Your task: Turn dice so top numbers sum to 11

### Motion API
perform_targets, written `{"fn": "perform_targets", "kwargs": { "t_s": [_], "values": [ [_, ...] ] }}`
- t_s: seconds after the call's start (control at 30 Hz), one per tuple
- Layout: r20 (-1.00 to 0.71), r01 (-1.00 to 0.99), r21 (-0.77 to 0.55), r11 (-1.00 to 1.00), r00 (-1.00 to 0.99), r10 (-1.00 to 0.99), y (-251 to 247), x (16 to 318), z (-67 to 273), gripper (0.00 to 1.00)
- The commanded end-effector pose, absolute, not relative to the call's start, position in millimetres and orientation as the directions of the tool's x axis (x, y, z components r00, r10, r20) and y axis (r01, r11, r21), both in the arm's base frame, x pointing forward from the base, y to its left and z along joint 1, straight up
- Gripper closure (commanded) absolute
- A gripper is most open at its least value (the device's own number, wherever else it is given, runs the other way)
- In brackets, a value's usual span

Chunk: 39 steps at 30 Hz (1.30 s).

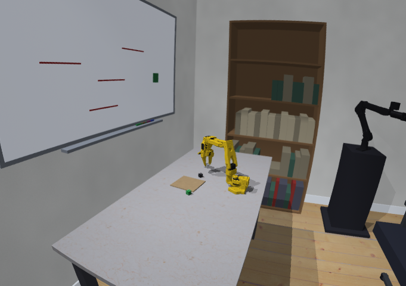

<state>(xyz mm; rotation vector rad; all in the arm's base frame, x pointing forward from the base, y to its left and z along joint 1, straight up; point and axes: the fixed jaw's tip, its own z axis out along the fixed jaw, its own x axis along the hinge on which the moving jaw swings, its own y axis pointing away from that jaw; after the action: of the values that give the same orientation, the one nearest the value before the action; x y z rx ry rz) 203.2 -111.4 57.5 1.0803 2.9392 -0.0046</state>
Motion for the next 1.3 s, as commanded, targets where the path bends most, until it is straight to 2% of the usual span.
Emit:
{"fn": "perform_targets", "kwargs": {
  "t_s": [0.0,0.27,0.47,0.87,1.27],
  "values": [
    [-0.062,0.607,0.01,0.795,-0.793,0.606,-106,217,67,1.0],
    [-0.102,0.381,0.017,0.925,-0.919,0.38,-51,255,67,1.0],
    [-0.132,0.192,0.022,0.981,-0.972,0.193,-1,273,65,1.0],
    [-0.17,0.004,0.028,1.0,-0.985,0.008,52,281,62,1.0],
    [-0.174,-0.012,0.028,1.0,-0.985,-0.007,56,281,62,1.0]
  ]
}}
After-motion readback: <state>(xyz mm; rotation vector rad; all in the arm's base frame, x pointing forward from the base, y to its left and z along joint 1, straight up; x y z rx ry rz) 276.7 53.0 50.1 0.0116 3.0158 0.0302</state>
